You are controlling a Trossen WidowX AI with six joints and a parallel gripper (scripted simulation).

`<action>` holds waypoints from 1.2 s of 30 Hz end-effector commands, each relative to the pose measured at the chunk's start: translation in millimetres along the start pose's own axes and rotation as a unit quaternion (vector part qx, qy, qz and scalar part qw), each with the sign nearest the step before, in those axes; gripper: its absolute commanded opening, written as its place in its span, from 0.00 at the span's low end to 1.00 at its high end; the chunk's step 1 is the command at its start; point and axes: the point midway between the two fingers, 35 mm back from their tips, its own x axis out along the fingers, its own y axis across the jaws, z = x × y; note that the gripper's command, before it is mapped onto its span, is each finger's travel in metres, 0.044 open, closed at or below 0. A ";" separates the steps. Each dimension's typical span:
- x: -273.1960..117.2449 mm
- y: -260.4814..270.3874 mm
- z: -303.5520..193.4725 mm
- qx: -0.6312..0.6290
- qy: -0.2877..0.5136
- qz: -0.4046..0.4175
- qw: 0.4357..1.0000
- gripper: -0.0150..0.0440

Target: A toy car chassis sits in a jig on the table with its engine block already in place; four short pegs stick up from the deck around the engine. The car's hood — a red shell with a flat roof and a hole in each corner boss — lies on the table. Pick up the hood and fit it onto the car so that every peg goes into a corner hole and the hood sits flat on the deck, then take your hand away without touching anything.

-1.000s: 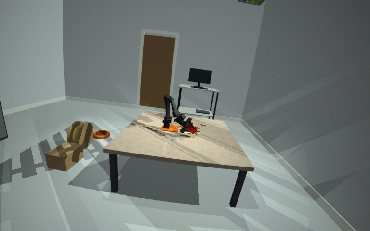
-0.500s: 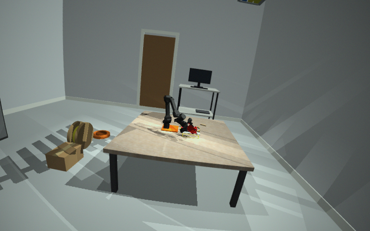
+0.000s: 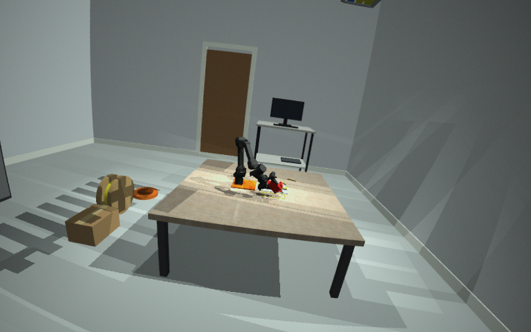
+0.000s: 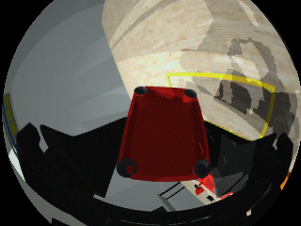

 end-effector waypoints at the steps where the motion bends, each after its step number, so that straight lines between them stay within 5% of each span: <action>1: 0.7 -2.2 0.6 0.059 0.002 0.002 0.998 0.25; 22: 7.1 -30.8 13.8 0.381 0.002 0.000 0.925 0.25; 28: 6.7 -27.1 12.8 0.345 0.000 -0.001 0.938 0.25; 36: 6.7 -27.5 13.2 0.358 0.001 0.001 0.934 0.61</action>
